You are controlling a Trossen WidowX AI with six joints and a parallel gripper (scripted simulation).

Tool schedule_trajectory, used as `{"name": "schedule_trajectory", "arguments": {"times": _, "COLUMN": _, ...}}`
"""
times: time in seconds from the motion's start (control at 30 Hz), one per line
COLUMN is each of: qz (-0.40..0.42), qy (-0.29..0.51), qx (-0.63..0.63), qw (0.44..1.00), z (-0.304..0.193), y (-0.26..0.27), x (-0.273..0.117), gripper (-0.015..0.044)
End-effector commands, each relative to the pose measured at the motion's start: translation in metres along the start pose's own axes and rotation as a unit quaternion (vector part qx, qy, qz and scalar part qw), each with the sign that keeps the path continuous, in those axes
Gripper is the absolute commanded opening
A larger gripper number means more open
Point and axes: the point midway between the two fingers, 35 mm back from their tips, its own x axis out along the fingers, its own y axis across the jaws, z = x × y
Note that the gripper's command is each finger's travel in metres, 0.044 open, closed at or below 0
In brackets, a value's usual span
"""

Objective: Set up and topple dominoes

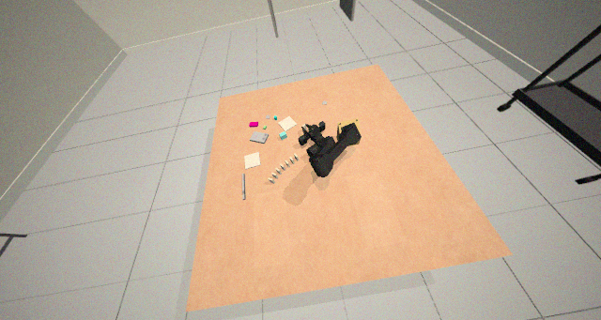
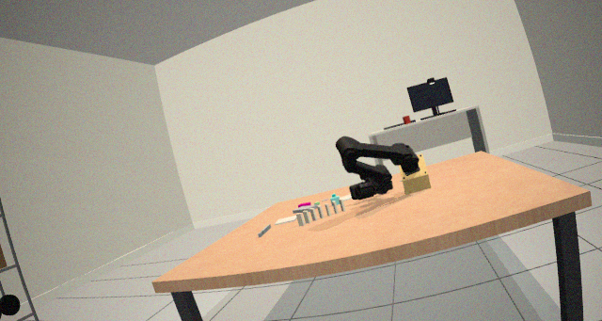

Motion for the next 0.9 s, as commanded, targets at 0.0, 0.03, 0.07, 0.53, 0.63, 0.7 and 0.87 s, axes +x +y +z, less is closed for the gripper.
{"name": "schedule_trajectory", "arguments": {"times": 0.0, "qz": 0.000, "qy": -0.003, "qx": 0.002, "qw": 1.000, "z": -0.001, "y": -0.001, "x": 0.001, "gripper": 0.0107}}
{"name": "schedule_trajectory", "arguments": {"times": 0.03, "qz": 0.000, "qy": -0.003, "qx": 0.002, "qw": 1.000, "z": -0.001, "y": -0.001, "x": 0.001, "gripper": 0.0107}}
{"name": "schedule_trajectory", "arguments": {"times": 0.07, "qz": 0.000, "qy": -0.003, "qx": 0.002, "qw": 1.000, "z": -0.001, "y": -0.001, "x": 0.001, "gripper": 0.0107}}
{"name": "schedule_trajectory", "arguments": {"times": 0.53, "qz": 0.000, "qy": -0.003, "qx": 0.002, "qw": 1.000, "z": -0.001, "y": -0.001, "x": 0.001, "gripper": 0.0422}}
{"name": "schedule_trajectory", "arguments": {"times": 0.63, "qz": 0.000, "qy": -0.003, "qx": 0.002, "qw": 1.000, "z": -0.001, "y": -0.001, "x": 0.001, "gripper": 0.0440}}
{"name": "schedule_trajectory", "arguments": {"times": 0.7, "qz": -0.002, "qy": -0.002, "qx": 0.002, "qw": 1.000, "z": 0.005, "y": 0.000, "x": 0.001, "gripper": 0.0440}}
{"name": "schedule_trajectory", "arguments": {"times": 0.87, "qz": -0.001, "qy": -0.001, "qx": -0.001, "qw": 1.000, "z": 0.047, "y": -0.001, "x": 0.000, "gripper": 0.0440}}
